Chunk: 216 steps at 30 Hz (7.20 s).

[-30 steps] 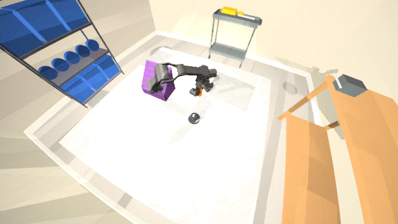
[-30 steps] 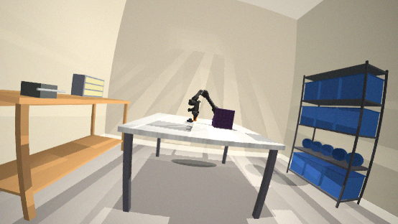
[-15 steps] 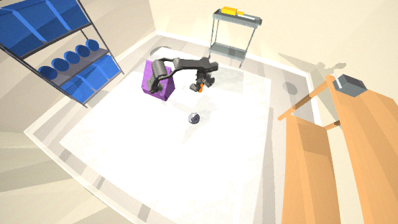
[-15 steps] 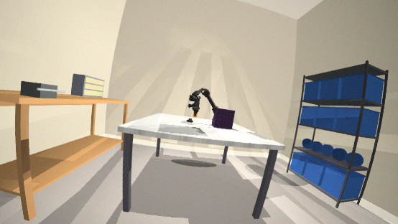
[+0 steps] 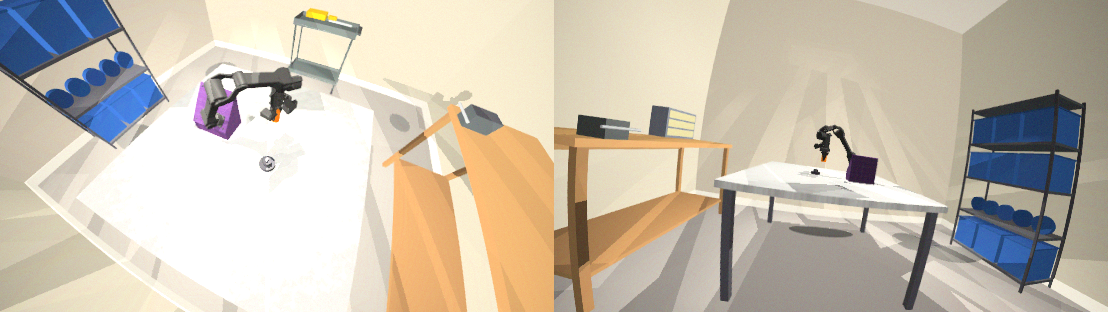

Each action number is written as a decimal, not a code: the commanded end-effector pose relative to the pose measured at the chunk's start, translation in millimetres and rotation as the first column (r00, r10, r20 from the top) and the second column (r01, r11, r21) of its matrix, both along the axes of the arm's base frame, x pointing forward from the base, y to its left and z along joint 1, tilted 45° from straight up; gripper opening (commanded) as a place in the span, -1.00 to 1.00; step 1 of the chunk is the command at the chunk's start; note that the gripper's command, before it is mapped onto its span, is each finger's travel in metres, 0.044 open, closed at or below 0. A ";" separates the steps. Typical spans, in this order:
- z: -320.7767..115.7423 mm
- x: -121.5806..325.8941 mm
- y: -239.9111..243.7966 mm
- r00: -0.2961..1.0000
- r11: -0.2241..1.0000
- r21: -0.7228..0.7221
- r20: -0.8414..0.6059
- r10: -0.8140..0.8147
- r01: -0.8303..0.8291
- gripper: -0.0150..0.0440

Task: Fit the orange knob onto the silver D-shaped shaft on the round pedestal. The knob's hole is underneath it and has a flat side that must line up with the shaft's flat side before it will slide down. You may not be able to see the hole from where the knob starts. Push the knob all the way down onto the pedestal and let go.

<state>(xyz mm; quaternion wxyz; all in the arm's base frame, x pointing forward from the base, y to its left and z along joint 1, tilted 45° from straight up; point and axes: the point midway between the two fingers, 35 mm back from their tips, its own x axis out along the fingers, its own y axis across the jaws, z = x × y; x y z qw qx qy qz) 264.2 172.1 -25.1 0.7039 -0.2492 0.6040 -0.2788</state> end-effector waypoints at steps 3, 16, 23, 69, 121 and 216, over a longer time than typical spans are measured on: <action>6.6 0.1 4.0 1.000 1.000 0.013 0.007 0.001 -0.001 -0.49; 25.4 22.7 -23.5 1.000 1.000 0.028 0.002 0.006 -0.006 -0.49; 35.4 33.0 -39.7 1.000 0.999 0.034 0.000 0.008 -0.008 -0.49; 102.3 67.9 -160.0 1.000 1.000 0.003 0.010 0.002 -0.002 -0.49; 88.3 70.4 -177.4 0.938 0.966 -0.013 -0.243 0.249 -0.260 -0.49; 75.3 73.0 -193.3 0.964 0.980 -0.013 -0.182 0.195 -0.201 0.58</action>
